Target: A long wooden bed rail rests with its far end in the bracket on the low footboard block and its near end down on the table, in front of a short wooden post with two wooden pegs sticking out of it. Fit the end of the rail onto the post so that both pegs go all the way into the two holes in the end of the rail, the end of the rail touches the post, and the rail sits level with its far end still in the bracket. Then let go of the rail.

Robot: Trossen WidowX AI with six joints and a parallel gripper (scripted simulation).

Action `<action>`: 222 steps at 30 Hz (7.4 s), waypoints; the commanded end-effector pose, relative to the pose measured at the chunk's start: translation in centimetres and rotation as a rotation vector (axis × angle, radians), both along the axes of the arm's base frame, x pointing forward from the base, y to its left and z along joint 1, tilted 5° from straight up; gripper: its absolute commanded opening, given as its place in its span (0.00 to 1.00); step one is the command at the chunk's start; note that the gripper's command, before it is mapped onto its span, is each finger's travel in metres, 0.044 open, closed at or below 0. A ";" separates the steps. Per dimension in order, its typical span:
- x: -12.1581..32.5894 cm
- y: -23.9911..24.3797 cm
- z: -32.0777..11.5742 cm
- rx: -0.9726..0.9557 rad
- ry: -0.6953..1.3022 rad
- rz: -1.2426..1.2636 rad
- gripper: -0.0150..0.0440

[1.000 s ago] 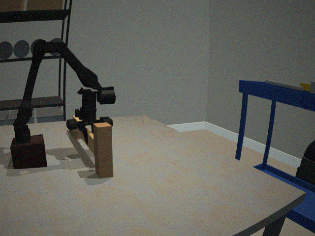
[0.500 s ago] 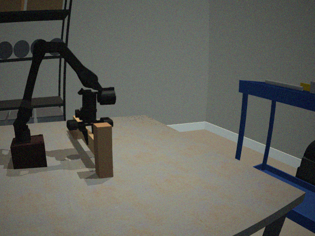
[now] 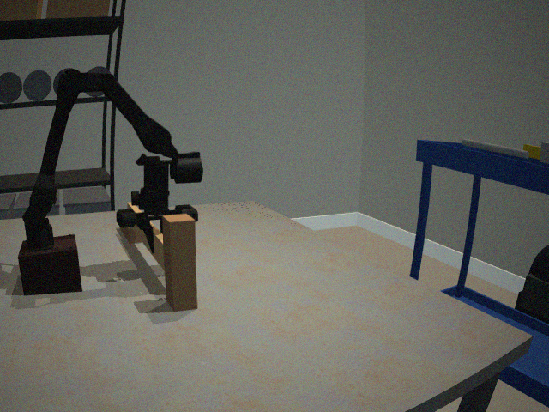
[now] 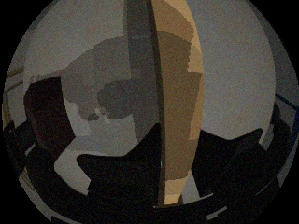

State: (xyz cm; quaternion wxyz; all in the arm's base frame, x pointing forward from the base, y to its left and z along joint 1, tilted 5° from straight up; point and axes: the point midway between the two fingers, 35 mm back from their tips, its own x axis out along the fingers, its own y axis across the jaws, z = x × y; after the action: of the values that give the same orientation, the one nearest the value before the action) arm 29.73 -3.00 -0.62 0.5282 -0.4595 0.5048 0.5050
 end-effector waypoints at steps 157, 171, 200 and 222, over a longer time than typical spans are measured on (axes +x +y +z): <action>0.0 -2.1 -0.1 -0.003 -0.003 0.004 0.25; 0.0 -1.7 0.1 -0.002 -0.003 0.004 0.25; -0.1 -1.8 0.0 -0.002 -0.003 0.004 0.25; 0.0 -2.3 0.1 -0.003 -0.003 0.004 0.25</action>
State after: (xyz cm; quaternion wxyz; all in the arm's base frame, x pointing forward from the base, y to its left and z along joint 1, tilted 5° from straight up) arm 29.58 -4.99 -0.67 0.5275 -0.4598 0.5035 0.5067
